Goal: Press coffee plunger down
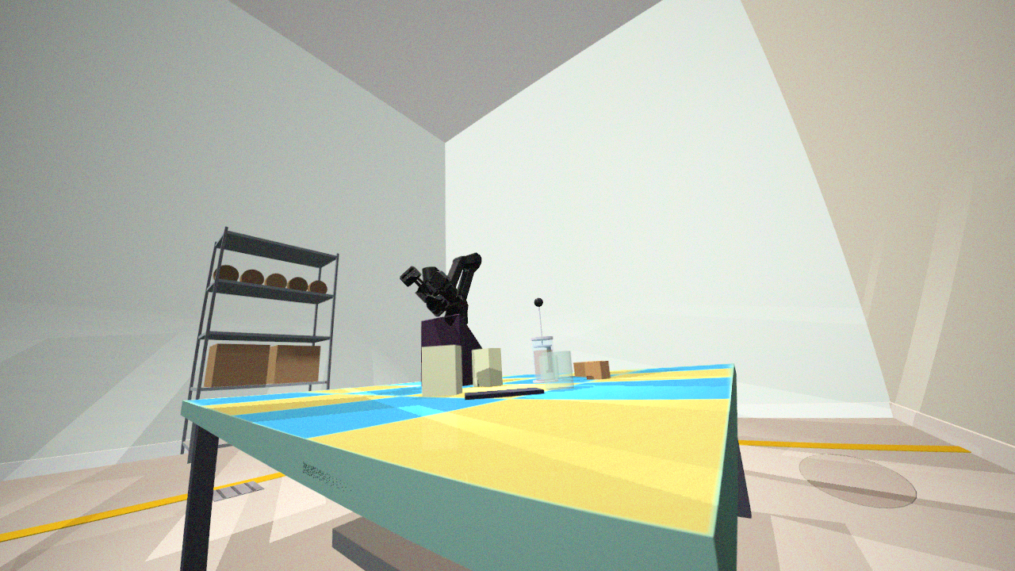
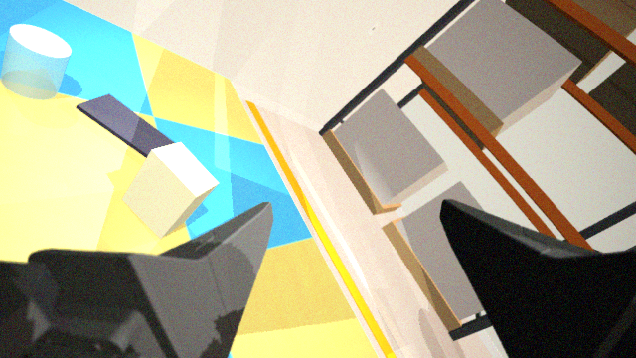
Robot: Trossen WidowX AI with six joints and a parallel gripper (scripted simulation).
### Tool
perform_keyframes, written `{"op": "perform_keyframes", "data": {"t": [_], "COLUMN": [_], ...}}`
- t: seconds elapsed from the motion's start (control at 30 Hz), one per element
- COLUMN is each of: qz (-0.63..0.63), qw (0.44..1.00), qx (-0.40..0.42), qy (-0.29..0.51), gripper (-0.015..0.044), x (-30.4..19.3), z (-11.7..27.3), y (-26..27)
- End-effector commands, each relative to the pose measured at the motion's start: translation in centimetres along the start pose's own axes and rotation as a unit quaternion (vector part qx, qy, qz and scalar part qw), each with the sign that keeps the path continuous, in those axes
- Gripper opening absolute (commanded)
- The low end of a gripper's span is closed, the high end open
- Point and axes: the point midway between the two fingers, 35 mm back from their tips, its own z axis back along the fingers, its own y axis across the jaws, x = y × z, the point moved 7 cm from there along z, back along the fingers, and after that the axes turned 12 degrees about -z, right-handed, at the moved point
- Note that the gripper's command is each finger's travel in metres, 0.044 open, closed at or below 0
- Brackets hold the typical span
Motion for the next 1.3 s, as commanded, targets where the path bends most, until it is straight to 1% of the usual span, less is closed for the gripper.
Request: {"op": "perform_keyframes", "data": {"t": [0.0, 0.03, 0.13, 0.33, 0.5, 0.7, 0.87, 1.0, 1.2, 1.27], "qz": [-0.002, -0.005, -0.022, -0.075, -0.119, -0.171, -0.202, -0.205, -0.205, -0.206], "qw": [1.0, 1.0, 0.998, 0.981, 0.951, 0.894, 0.831, 0.822, 0.822, 0.821], "qx": [0.003, 0.009, 0.046, 0.171, 0.281, 0.415, 0.514, 0.526, 0.527, 0.527], "qy": [-0.002, -0.006, -0.025, -0.055, -0.051, -0.005, 0.064, 0.075, 0.075, 0.075], "gripper": [0.0426, 0.044, 0.044, 0.044, 0.044, 0.044, 0.044, 0.044, 0.044, 0.044], "x": [0.1, 0.4, 2.1, 7.7, 12.4, 17.8, 21.4, 21.2, 17.3, 16.6], "z": [-0.1, -0.2, -1.1, -3.0, -3.4, -1.8, 1.6, 2.1, 1.7, 1.8], "y": [0.0, 0.1, 0.5, 3.4, 7.0, 12.6, 17.4, 18.3, 21.1, 21.4]}}
